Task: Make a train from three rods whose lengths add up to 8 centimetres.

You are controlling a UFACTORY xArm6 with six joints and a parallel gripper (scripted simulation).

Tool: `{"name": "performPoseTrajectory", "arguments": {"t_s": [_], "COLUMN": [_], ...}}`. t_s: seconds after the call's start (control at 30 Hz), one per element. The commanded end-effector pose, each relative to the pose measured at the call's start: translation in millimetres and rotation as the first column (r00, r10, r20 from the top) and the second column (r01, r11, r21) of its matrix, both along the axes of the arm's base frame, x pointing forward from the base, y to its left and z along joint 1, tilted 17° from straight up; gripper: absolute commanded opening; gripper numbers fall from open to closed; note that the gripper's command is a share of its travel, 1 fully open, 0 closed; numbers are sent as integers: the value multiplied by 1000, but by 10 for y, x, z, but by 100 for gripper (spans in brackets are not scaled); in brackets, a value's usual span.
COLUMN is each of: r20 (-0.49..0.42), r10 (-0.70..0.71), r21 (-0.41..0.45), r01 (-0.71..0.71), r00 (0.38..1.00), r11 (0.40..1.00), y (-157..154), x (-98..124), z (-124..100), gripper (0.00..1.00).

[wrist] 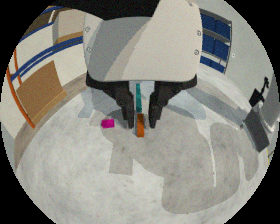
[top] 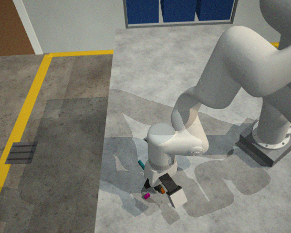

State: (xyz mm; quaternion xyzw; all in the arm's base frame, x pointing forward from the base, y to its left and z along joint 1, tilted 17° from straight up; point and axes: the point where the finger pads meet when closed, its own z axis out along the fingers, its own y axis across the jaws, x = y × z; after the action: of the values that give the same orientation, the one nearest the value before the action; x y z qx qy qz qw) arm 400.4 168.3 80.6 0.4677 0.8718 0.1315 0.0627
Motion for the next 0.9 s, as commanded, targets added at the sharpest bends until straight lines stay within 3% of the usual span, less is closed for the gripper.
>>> {"name": "performPoseTrajectory", "arguments": {"t_s": [0.0, 0.87], "r20": [3, 3], "r10": [0, 0], "r21": [1, 1], "r01": [0, 0], "r00": [1000, 1000], "r11": [1000, 1000], "y": [4, 9], "x": [10, 23], "z": [13, 17], "gripper": [24, 24]}}
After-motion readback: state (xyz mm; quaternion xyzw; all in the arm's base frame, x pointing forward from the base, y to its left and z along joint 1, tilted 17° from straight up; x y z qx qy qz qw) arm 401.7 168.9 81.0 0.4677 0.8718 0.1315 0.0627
